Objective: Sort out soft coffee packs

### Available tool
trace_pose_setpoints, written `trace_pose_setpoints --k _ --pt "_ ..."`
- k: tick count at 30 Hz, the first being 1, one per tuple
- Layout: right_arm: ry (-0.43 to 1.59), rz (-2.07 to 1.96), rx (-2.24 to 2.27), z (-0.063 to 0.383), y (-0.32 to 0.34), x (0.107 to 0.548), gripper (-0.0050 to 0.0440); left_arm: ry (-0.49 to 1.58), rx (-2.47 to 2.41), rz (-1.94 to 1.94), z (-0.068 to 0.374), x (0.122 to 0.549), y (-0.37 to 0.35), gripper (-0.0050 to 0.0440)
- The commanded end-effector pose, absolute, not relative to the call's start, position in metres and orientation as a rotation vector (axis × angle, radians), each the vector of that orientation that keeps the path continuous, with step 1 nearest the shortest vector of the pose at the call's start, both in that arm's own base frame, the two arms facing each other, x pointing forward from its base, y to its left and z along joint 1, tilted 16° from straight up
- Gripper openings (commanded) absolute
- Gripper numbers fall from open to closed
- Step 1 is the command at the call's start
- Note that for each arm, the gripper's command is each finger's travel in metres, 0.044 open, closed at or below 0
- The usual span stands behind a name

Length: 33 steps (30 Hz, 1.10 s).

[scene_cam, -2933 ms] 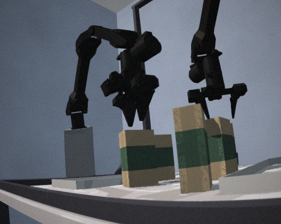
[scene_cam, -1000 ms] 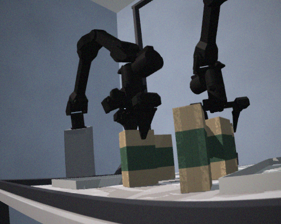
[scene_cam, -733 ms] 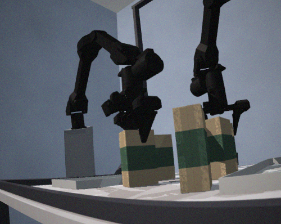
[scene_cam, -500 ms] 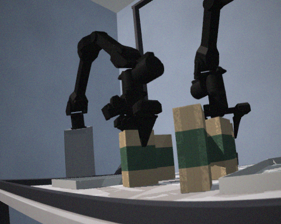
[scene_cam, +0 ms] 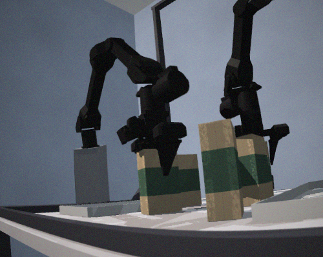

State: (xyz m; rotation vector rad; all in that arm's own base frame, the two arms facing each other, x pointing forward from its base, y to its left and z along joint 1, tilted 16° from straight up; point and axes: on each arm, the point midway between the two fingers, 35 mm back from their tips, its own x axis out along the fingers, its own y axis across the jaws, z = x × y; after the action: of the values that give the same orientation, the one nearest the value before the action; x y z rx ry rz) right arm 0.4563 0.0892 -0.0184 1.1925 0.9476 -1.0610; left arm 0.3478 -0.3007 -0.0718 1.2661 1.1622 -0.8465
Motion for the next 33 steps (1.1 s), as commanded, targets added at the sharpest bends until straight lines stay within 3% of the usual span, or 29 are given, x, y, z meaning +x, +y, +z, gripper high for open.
trace_pose_setpoints --k 1,14,15,20,21,33 --pt "0.940 -1.041 1.204 -0.0115 0.0906 0.4602 0.0353 1.144 1.262 -0.848 -0.0683 0.3510 -0.3041 0.0358" --pt "0.940 -1.041 1.204 -0.0114 0.0907 0.4602 0.0353 1.144 1.262 -0.848 -0.0682 0.3510 -0.3041 0.0358" --pt "0.940 -1.041 1.204 -0.0114 0.0907 0.4602 0.0103 1.144 1.262 -0.848 -0.0682 0.3510 -0.3041 0.0358" --pt "0.940 -1.041 1.204 -0.0114 0.0907 0.4602 0.0103 1.144 1.262 -0.848 -0.0682 0.3510 -0.3041 0.0358" --pt "0.940 -1.041 1.204 -0.0115 0.0907 0.4602 0.0103 1.144 1.262 -0.848 -0.0682 0.3510 -0.3041 0.0108" --pt "0.940 -1.041 1.204 -0.0115 0.0907 0.4602 0.0103 1.144 1.262 -0.848 -0.0682 0.3510 -0.3041 0.0108"
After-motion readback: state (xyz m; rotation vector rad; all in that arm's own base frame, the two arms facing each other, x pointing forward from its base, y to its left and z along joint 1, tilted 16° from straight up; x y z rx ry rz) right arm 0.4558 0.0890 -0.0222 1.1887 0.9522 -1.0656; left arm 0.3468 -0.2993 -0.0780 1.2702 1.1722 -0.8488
